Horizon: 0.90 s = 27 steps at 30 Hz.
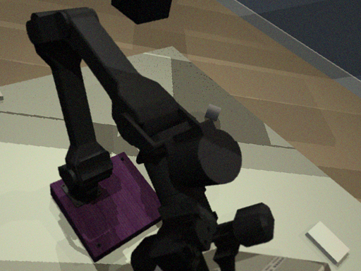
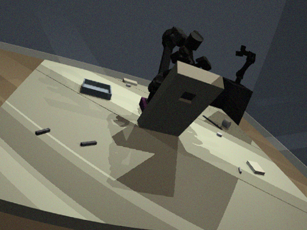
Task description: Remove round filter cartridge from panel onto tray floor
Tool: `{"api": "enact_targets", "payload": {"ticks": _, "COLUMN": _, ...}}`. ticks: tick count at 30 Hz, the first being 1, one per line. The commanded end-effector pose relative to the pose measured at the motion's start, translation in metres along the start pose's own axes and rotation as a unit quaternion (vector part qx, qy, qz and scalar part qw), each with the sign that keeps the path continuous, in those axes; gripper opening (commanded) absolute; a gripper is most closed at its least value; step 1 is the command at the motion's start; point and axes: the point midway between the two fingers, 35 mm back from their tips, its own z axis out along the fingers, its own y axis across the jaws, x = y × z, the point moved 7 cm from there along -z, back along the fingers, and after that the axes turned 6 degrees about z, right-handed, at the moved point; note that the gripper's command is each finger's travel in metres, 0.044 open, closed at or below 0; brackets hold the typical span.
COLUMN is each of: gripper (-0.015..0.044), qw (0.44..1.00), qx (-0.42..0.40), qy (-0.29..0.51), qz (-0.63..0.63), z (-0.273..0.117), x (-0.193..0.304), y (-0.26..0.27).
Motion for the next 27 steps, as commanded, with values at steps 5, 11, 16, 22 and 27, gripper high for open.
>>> {"api": "enact_targets", "payload": {"ticks": 5, "gripper": 0.0000, "qw": 1.000, "qx": -0.002, "qy": 0.000, "qz": 0.000, "z": 0.0000, "x": 0.0000, "y": 0.0006}}
{"api": "enact_targets", "payload": {"ticks": 11, "gripper": 0.0000, "qw": 0.998, "qx": -0.003, "qy": -0.001, "qz": -0.070, "z": 0.0037, "x": -0.0003, "y": 0.0011}}
{"api": "enact_targets", "payload": {"ticks": 16, "gripper": 0.0000, "qw": 0.989, "qx": -0.003, "qy": -0.001, "qz": -0.151, "z": 0.0048, "x": -0.0004, "y": 0.0012}}
{"api": "enact_targets", "payload": {"ticks": 22, "gripper": 0.0000, "qw": 0.968, "qx": -0.002, "qy": -0.002, "qz": -0.251, "z": 0.0055, "x": -0.0004, "y": 0.0012}}
{"api": "enact_targets", "payload": {"ticks": 27, "gripper": 0.0000, "qw": 0.943, "qx": -0.002, "qy": -0.002, "qz": -0.333, "z": 0.0059, "x": -0.0004, "y": 0.0012}}
